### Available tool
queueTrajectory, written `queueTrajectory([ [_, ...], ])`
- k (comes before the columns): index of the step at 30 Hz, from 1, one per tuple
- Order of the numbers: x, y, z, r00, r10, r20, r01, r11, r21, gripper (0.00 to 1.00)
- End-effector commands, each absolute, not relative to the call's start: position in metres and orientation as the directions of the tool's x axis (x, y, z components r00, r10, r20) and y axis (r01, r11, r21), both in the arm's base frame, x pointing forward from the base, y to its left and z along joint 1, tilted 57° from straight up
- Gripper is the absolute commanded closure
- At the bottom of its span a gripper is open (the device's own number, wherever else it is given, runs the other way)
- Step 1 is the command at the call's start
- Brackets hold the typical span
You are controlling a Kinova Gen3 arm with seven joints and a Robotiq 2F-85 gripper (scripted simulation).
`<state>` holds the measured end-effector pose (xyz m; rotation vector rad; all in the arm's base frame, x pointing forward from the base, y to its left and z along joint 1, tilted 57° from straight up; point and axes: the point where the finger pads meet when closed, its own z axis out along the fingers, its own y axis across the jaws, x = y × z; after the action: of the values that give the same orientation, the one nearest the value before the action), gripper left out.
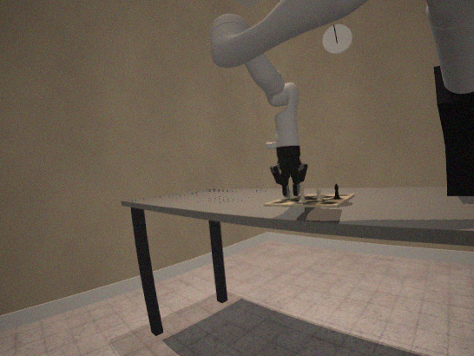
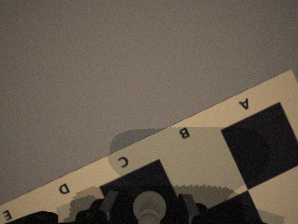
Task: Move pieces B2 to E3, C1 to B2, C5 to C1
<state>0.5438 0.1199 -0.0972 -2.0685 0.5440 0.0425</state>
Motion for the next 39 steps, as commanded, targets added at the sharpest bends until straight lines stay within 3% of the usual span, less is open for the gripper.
queueTrajectory([
  [1, 0.5443, 0.1188, -0.0968, 0.9, -0.363, -0.243, -0.395, -0.439, -0.807, 0.66],
  [13, 0.5443, 0.1188, -0.0968, 0.9, -0.363, -0.243, -0.395, -0.439, -0.807, 0.66],
  [14, 0.5443, 0.1188, -0.0968, 0.9, -0.363, -0.243, -0.395, -0.439, -0.807, 1.0],
  [39, 0.5443, 0.1188, -0.0968, 0.9, -0.363, -0.243, -0.395, -0.439, -0.807, 1.0],
])
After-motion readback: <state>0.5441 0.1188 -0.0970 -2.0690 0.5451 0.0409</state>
